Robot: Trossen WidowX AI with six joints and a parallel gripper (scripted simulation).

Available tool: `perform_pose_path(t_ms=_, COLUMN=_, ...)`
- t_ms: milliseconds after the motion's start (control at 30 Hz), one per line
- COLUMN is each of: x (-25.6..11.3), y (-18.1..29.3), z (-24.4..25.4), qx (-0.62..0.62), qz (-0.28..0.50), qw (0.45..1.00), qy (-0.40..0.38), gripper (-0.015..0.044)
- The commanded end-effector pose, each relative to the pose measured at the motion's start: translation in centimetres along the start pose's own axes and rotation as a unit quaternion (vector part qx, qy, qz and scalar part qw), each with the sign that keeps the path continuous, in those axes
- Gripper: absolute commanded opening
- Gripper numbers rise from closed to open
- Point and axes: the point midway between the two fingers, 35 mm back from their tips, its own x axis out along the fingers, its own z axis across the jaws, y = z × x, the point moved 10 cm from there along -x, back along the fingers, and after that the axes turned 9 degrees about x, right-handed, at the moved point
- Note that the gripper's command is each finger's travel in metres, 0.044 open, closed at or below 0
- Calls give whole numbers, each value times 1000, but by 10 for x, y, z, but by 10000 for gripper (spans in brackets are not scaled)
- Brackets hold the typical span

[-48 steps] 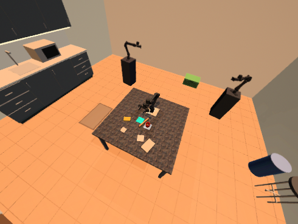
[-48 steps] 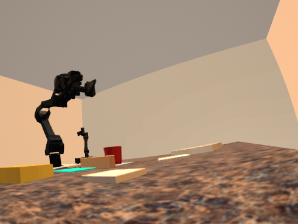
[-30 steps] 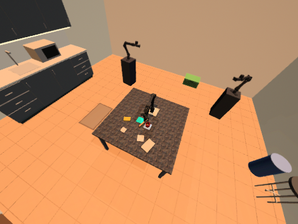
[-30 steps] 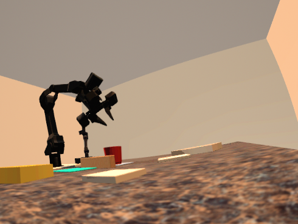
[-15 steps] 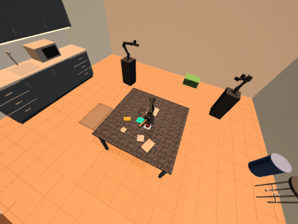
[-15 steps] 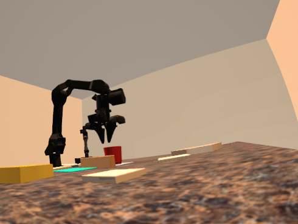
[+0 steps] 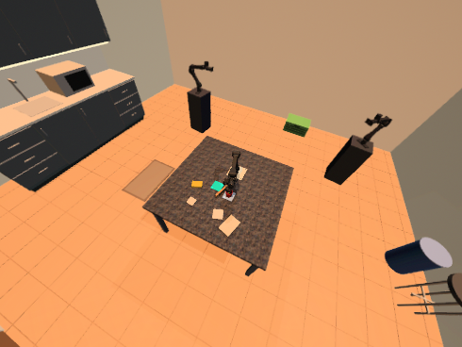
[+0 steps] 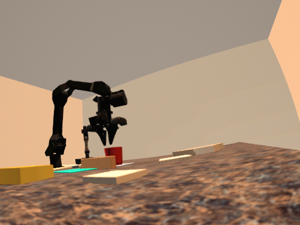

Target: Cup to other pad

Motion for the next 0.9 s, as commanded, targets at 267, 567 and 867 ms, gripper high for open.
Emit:
perform_pose_path(t_ms=267, x=21, y=-1, z=-1, qx=2, qz=-3, qw=1000, qy=4, gripper=148)
perform_pose_path(t_ms=567, x=36, y=-1, z=-2, qx=2, qz=-3, qw=1000, qy=4, gripper=148)
perform_pose_path(t_ms=867, x=50, y=-1, z=-3, qx=2, qz=-3, qw=1000, qy=4, gripper=148)
